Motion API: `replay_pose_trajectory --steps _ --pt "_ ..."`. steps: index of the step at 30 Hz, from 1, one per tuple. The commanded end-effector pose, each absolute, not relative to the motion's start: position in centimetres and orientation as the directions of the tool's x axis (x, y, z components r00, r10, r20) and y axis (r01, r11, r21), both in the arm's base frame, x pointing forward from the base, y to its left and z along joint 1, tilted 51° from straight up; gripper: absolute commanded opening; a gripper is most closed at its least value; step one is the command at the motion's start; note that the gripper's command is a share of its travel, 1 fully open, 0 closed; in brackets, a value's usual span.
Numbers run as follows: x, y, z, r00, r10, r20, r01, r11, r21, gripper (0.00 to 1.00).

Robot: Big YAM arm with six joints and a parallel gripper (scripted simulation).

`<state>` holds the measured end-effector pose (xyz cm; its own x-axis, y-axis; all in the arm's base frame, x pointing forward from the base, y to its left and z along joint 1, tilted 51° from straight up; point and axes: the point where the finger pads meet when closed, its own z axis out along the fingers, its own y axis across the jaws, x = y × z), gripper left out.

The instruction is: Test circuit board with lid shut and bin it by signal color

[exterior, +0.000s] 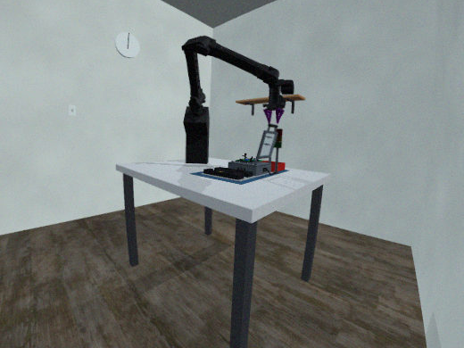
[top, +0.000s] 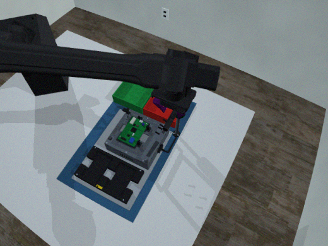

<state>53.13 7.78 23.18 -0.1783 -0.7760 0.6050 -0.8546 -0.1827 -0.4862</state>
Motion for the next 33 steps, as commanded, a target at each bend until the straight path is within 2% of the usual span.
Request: replay_pose_trajectory --steps 1,31,32,33 --pt "54.0 6.6 22.5 -0.174 -0.773 0.611 -0.858 -0.186 -0.479 0.48" --pt "54.6 5.7 22.3 -0.179 -0.773 0.608 -0.854 -0.184 -0.486 0.48" --pt "54.6 5.7 22.3 -0.179 -0.773 0.608 -0.854 -0.184 -0.486 0.0" --pt "54.6 5.7 22.3 -0.18 -0.773 0.608 -0.854 -0.184 -0.486 0.0"
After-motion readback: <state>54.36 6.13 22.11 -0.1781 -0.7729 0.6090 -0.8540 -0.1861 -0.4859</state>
